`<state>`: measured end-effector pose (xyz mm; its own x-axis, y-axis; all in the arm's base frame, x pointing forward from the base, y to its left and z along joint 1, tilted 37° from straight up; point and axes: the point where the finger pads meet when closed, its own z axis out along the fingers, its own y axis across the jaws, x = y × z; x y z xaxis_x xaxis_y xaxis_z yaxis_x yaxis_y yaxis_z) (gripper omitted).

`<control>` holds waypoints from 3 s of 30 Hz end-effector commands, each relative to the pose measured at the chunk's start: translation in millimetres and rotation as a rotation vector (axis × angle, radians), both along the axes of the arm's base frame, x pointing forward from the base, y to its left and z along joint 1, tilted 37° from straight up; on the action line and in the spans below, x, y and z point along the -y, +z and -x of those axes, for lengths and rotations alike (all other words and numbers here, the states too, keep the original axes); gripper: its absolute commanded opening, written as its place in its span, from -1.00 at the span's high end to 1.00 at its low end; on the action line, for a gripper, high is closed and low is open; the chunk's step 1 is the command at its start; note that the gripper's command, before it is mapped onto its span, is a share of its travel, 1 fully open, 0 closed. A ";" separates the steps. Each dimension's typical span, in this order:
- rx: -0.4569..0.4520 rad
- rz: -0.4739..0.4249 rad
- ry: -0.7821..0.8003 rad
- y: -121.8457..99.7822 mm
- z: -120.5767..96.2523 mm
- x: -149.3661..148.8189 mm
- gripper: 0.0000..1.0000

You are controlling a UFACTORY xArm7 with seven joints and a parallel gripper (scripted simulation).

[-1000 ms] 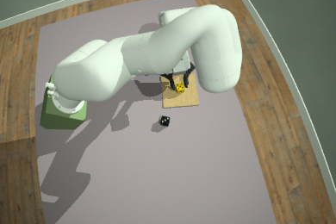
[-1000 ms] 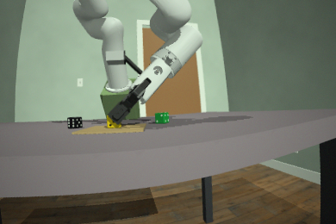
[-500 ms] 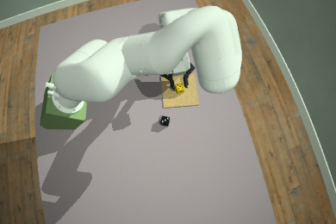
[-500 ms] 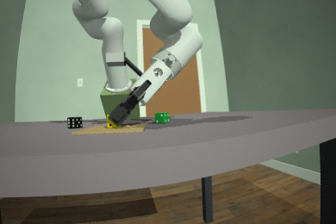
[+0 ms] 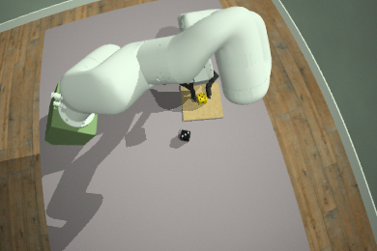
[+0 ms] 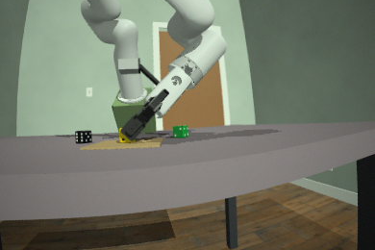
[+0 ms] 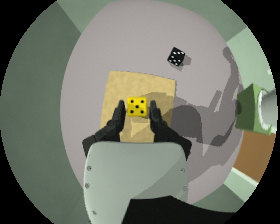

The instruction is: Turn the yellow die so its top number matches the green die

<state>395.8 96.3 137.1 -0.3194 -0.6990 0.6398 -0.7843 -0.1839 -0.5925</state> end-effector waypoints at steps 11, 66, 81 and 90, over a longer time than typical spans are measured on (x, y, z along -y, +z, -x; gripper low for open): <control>0.001 -0.001 0.002 0.6 0.0 -0.8 0.05; 0.001 -0.001 0.002 27.2 20.0 -0.6 0.47; 0.001 -0.001 0.002 56.3 42.0 -0.4 0.47; 0.001 -0.001 0.002 56.5 42.2 -0.4 0.47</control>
<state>353.7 95.7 192.8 -0.3199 -0.6983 0.6403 -0.7843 -0.1840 -0.5925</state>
